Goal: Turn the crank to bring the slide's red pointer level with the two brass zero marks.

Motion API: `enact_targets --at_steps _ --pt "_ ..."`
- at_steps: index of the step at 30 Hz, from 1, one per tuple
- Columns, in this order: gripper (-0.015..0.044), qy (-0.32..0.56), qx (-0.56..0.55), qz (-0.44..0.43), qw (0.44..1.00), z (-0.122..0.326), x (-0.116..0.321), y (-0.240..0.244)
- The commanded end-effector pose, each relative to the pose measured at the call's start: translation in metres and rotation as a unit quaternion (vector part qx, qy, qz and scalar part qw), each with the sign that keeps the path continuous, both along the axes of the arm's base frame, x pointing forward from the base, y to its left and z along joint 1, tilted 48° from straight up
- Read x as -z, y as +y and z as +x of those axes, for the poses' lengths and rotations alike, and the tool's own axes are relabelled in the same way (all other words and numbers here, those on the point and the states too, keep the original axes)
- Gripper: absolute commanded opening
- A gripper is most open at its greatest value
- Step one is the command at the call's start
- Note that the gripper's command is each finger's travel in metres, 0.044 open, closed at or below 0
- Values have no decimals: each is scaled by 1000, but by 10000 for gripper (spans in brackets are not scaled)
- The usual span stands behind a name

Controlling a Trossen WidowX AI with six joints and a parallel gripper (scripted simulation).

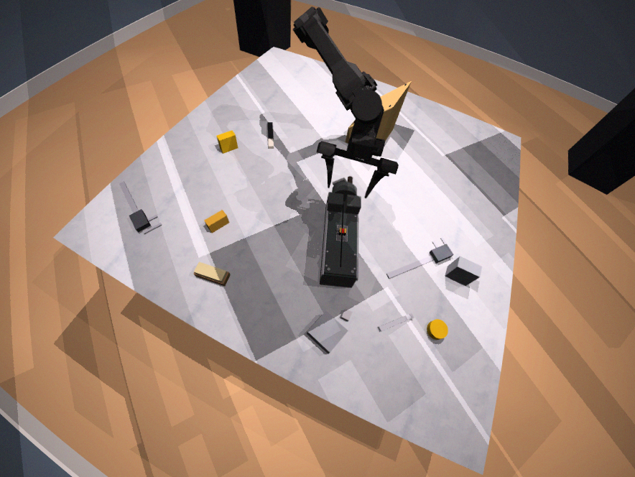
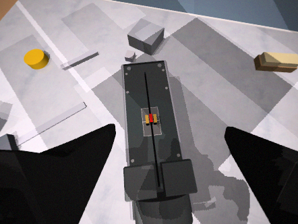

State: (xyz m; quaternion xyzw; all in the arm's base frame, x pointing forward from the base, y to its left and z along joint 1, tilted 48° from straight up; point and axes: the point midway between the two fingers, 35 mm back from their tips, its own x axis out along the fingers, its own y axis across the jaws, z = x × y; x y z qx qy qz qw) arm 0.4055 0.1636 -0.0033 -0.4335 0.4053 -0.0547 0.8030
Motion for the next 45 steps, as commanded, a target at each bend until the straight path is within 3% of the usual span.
enact_targets --at_steps 1,7,25,37,45 --pt "440 -5 3 -3 1000 7 11 -11" --pt "440 -6 2 -4 1000 6 38 -43" --pt "440 -6 2 -4 1000 6 38 -43" --pt "440 -6 5 -4 1000 4 -4 2" --pt "440 12 -20 8 1000 -38 -14 1"
